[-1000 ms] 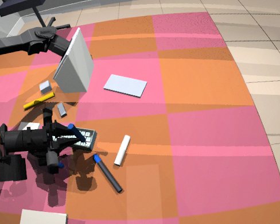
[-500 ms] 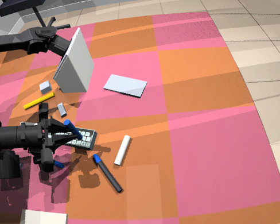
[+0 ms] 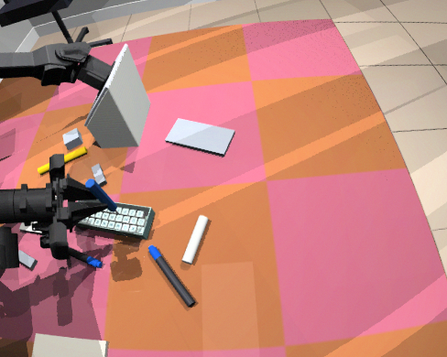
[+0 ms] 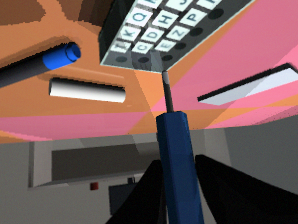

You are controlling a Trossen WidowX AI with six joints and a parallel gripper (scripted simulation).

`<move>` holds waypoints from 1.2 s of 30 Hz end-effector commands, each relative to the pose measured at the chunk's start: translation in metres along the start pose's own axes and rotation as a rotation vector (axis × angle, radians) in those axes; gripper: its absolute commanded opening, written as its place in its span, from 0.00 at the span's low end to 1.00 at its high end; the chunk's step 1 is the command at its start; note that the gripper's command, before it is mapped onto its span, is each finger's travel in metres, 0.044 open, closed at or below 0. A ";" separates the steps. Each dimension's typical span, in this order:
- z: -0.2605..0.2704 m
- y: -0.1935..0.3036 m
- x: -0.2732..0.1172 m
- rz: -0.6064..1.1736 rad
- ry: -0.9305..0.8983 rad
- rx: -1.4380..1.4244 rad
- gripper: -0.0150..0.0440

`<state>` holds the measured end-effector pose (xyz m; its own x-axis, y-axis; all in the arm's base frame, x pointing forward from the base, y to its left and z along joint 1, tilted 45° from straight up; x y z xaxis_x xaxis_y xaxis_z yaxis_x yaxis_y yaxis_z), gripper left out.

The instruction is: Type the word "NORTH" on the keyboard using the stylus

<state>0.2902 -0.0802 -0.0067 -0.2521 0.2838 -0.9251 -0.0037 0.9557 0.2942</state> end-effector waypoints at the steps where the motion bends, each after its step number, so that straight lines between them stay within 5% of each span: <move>1: -0.003 -0.004 0.002 -0.003 0.008 -0.003 0.25; 10: -0.004 -0.018 0.011 -0.003 0.009 -0.003 0.25; 13: -0.005 -0.021 0.012 -0.003 0.009 -0.003 0.39; 36: -0.006 -0.023 0.013 -0.003 0.009 -0.003 0.39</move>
<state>0.2820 -0.0972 -0.0229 -0.2578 0.2857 -0.9230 -0.0013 0.9552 0.2960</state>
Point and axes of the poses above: the point midway between the two fingers, 35 mm back from their tips, its own x axis out along the fingers, its own z axis across the jaws, y = z × x, the point moved 4 cm from there along -x, back along the fingers, and after that the axes turned 1 degree about -x, right-handed, at the moved point
